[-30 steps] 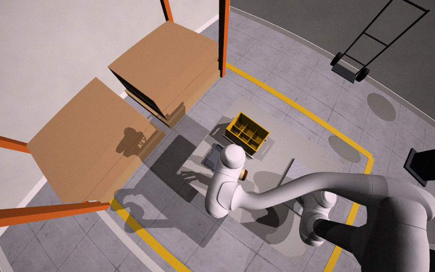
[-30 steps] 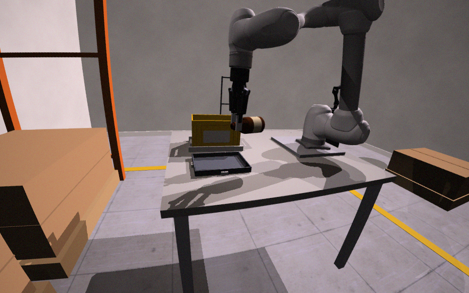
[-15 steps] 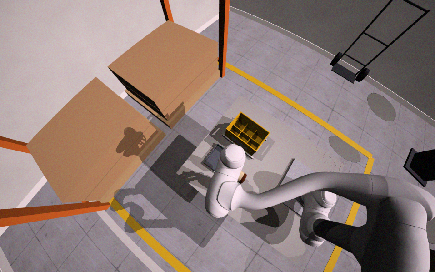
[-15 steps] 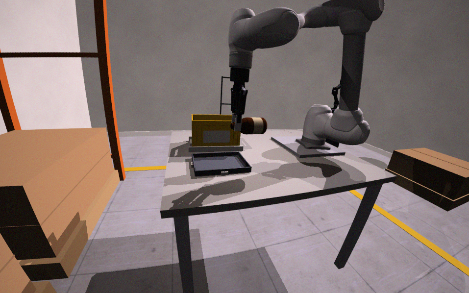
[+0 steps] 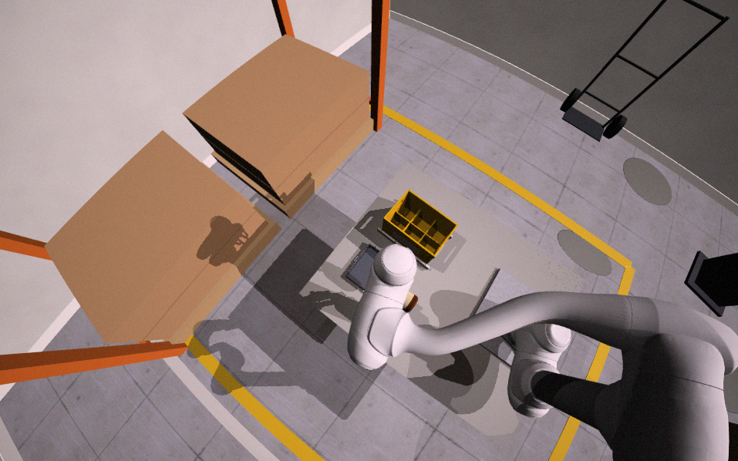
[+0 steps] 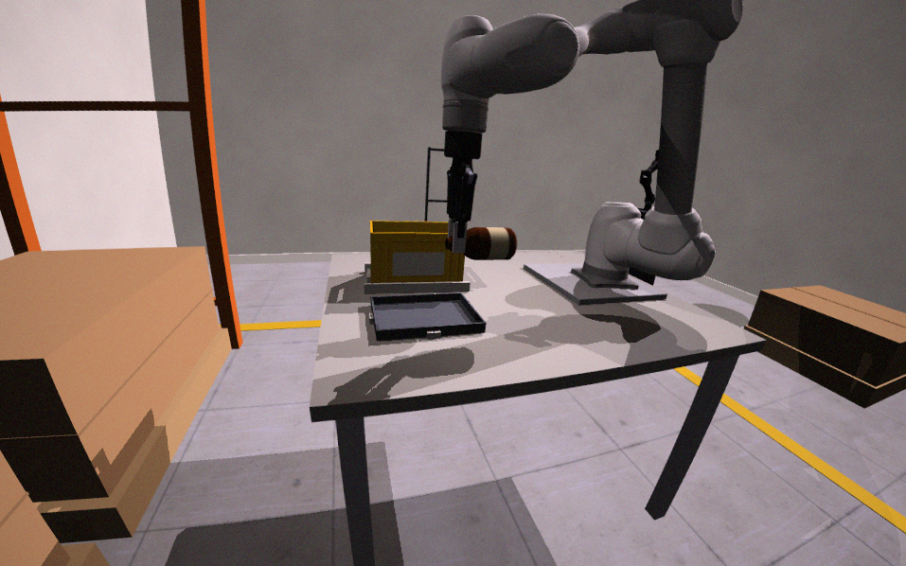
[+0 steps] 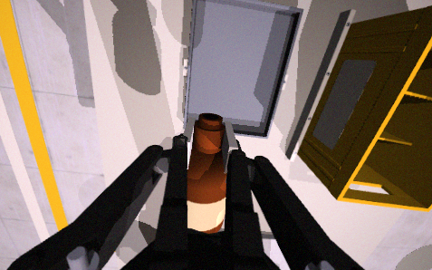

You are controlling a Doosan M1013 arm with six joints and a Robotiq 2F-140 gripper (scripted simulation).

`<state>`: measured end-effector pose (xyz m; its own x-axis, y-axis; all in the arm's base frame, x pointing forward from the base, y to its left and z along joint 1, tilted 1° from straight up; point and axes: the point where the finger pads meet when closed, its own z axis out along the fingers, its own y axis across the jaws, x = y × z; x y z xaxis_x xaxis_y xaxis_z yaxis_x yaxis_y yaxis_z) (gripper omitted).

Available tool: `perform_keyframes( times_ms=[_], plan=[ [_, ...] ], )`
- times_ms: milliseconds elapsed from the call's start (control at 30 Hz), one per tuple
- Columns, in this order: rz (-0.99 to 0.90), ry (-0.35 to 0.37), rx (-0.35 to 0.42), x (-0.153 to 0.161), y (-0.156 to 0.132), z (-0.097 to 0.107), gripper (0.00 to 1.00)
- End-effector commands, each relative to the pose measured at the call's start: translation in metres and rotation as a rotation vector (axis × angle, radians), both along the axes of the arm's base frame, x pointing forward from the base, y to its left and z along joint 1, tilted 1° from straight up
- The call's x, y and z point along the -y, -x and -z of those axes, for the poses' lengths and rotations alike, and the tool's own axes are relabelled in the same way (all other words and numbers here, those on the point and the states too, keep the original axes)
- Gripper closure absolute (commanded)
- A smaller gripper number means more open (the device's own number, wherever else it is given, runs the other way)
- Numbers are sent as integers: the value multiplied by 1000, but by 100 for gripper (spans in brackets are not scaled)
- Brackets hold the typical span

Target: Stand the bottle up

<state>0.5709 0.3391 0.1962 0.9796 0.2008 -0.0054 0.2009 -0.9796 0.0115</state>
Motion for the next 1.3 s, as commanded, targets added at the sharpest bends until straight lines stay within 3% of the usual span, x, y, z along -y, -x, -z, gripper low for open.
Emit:
perform_keyframes(
  times_ms=[0,1267],
  plan=[
    [0,0,0,0,0,0,90],
    [43,0,1,0,0,0,90]
  ],
)
